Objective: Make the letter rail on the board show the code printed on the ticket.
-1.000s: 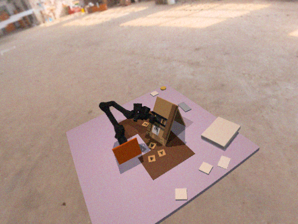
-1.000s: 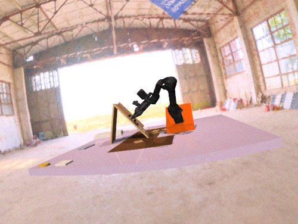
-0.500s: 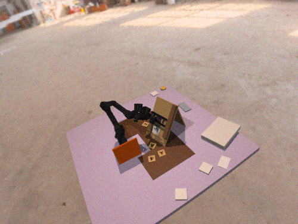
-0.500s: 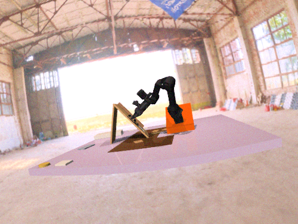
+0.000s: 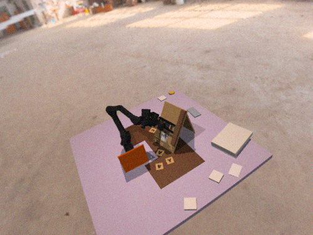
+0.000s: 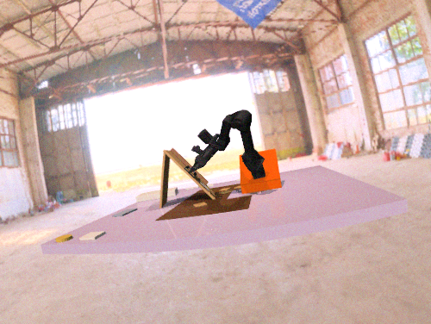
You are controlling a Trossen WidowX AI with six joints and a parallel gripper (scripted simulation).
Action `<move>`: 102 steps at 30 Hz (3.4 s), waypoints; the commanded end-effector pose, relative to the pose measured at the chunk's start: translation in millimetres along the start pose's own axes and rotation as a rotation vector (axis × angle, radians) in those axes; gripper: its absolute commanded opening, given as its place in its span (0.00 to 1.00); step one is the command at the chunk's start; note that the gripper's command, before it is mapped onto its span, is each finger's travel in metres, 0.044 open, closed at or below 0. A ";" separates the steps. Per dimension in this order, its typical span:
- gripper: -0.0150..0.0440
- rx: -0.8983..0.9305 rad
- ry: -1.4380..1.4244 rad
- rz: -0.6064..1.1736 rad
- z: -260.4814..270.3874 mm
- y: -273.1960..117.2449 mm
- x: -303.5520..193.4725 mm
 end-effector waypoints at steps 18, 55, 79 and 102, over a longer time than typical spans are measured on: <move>0.25 0.003 -0.004 0.002 -9.4 0.2 1.8; 0.25 0.003 -0.005 0.002 -26.1 0.2 5.3; 0.25 0.003 -0.005 0.002 -37.4 0.2 7.8; 0.39 -0.001 -0.002 0.000 -45.6 -0.1 9.9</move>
Point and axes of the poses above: the point midway between the two fingers, 35 mm back from their tips, its own y axis out along the fingers, its own z axis across the jaws, x = y × z, the point moved 1 cm from there along -y, back along the fingers, and after that the axes turned 12 degrees about y, right-handed, at the moved point
